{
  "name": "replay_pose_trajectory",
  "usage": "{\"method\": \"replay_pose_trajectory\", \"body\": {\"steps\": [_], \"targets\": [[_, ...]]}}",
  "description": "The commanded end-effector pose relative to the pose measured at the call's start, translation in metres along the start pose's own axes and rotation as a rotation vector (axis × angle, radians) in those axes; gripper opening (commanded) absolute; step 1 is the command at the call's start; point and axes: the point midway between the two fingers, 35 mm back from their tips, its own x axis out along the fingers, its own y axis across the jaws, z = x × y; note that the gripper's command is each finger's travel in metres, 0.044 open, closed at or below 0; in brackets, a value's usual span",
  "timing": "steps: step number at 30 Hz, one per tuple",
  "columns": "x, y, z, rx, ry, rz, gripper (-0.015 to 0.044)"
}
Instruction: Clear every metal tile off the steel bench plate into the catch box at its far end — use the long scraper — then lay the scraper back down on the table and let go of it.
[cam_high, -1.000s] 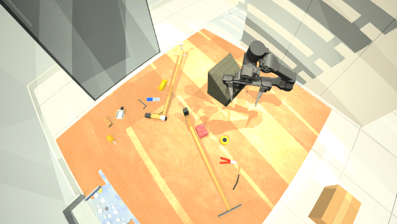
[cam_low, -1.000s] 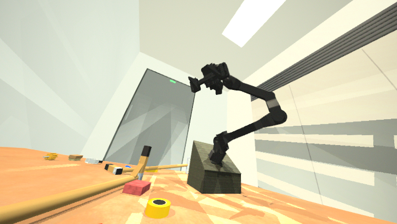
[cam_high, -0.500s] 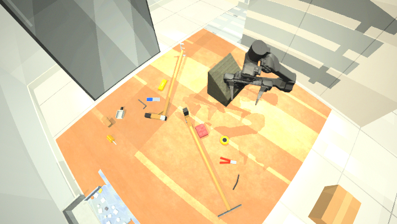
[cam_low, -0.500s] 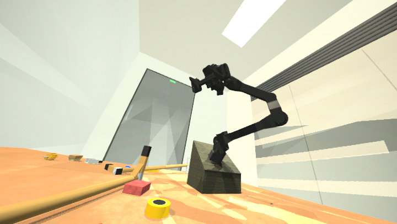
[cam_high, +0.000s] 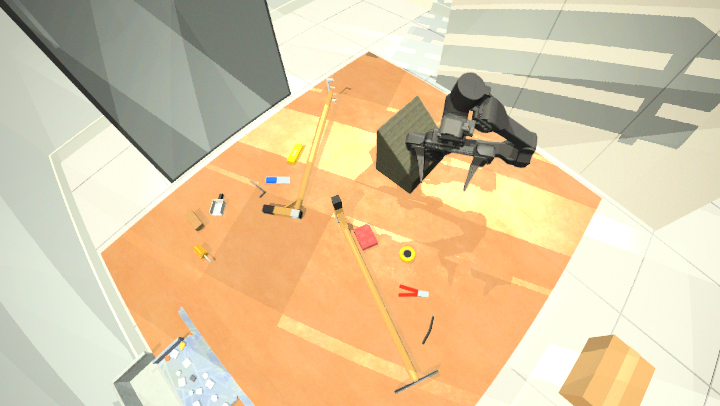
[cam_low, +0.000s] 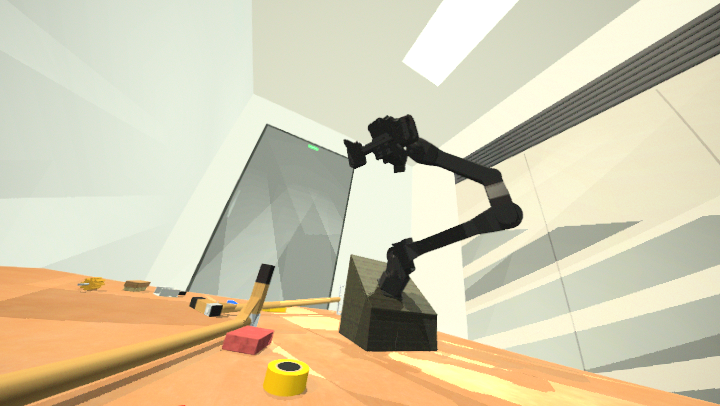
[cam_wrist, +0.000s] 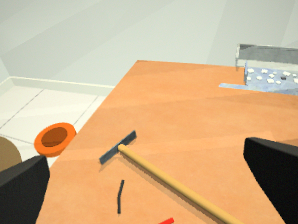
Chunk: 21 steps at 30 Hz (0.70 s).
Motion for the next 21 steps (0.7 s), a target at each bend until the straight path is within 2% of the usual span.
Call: {"method": "replay_pose_trajectory", "body": {"steps": [1, 21], "targets": [[0.0, 0.001, 0.0, -0.004, 0.0, 0.003, 0.044], [0.007, 0.025, 0.039, 0.213, 0.018, 0.001, 0.044]]}}
